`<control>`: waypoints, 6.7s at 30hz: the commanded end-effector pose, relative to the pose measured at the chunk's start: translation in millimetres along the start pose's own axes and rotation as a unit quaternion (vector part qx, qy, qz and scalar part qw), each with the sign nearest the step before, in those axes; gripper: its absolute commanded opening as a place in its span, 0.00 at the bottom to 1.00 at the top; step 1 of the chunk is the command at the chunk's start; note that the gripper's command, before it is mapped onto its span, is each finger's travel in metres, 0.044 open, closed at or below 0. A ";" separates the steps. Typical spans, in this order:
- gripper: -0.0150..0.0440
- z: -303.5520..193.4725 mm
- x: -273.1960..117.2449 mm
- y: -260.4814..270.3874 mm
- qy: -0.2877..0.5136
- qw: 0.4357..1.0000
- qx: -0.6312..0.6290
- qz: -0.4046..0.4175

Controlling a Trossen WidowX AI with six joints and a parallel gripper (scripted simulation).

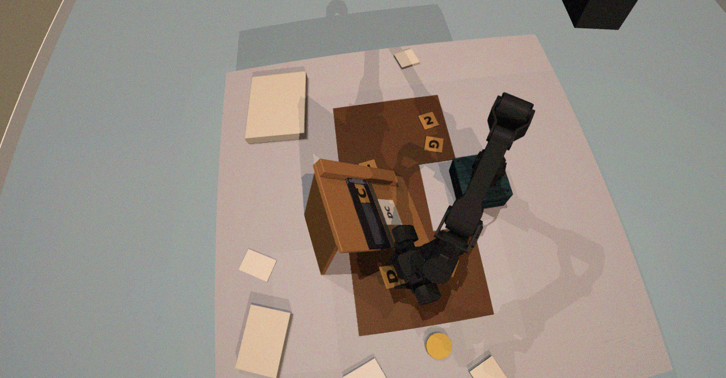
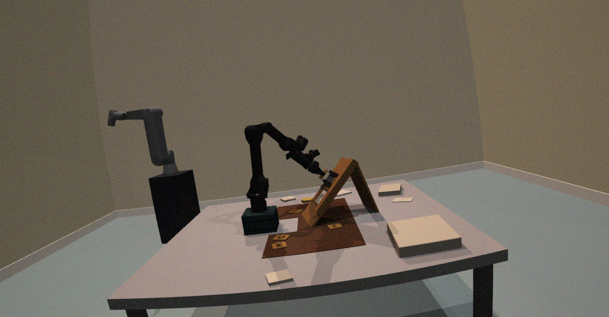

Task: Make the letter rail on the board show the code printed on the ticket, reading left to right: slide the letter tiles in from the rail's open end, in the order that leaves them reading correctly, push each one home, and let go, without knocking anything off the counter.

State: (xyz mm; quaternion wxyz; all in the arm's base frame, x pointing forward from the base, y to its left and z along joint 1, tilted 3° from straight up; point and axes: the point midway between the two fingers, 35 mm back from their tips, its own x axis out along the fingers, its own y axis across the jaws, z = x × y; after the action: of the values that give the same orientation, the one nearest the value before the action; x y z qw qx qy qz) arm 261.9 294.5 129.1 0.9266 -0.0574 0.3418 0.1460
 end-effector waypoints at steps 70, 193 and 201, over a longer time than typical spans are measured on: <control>0.25 0.2 0.8 -37.4 0.000 1.000 -0.001 0.000; 0.25 1.0 1.5 -97.1 -0.001 1.000 -0.003 -0.002; 0.25 1.1 1.5 -102.2 -0.001 1.000 -0.003 -0.002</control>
State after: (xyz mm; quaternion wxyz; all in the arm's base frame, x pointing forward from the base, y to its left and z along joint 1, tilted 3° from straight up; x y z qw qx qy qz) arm 294.4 200.2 129.4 0.9266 -0.0613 0.3415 0.1448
